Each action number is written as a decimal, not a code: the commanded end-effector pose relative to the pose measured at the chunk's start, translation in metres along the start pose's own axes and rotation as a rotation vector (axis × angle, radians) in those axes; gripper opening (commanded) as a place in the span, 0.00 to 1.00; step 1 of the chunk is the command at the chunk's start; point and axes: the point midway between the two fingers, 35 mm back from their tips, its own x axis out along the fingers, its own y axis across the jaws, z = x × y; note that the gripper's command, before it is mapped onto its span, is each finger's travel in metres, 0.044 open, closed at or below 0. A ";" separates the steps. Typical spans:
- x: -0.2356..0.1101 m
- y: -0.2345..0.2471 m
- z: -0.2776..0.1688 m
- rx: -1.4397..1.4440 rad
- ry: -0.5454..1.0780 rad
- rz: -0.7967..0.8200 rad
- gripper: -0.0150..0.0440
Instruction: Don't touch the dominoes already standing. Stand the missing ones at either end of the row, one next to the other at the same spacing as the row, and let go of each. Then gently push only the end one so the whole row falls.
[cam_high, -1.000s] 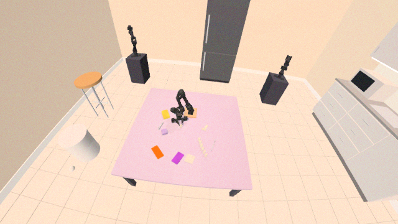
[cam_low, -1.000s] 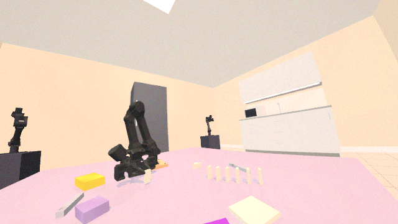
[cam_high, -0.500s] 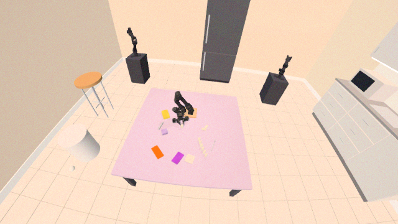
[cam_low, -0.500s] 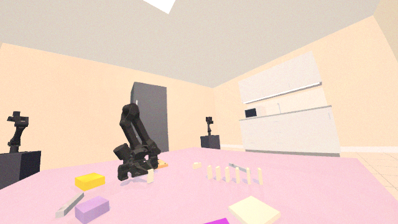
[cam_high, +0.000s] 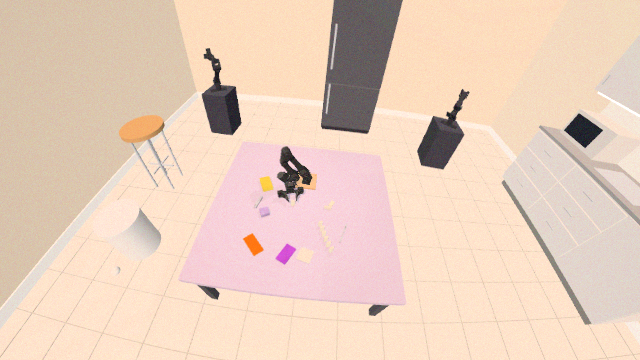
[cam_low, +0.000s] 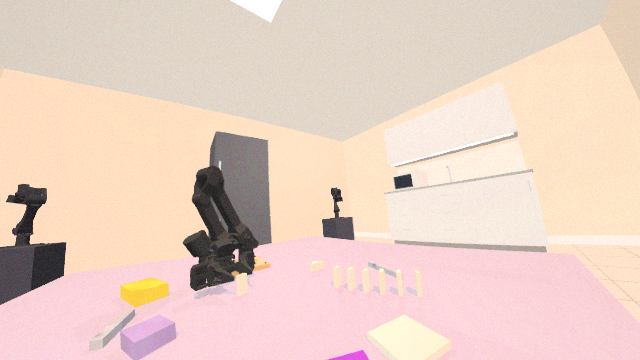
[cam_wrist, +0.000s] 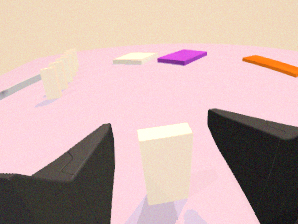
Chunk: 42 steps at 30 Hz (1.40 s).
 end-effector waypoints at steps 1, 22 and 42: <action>0.000 0.000 0.000 0.004 0.002 -0.003 0.84; -0.004 -0.002 0.048 -0.002 0.000 0.000 1.00; 0.059 -0.042 0.045 0.173 0.916 -0.068 1.00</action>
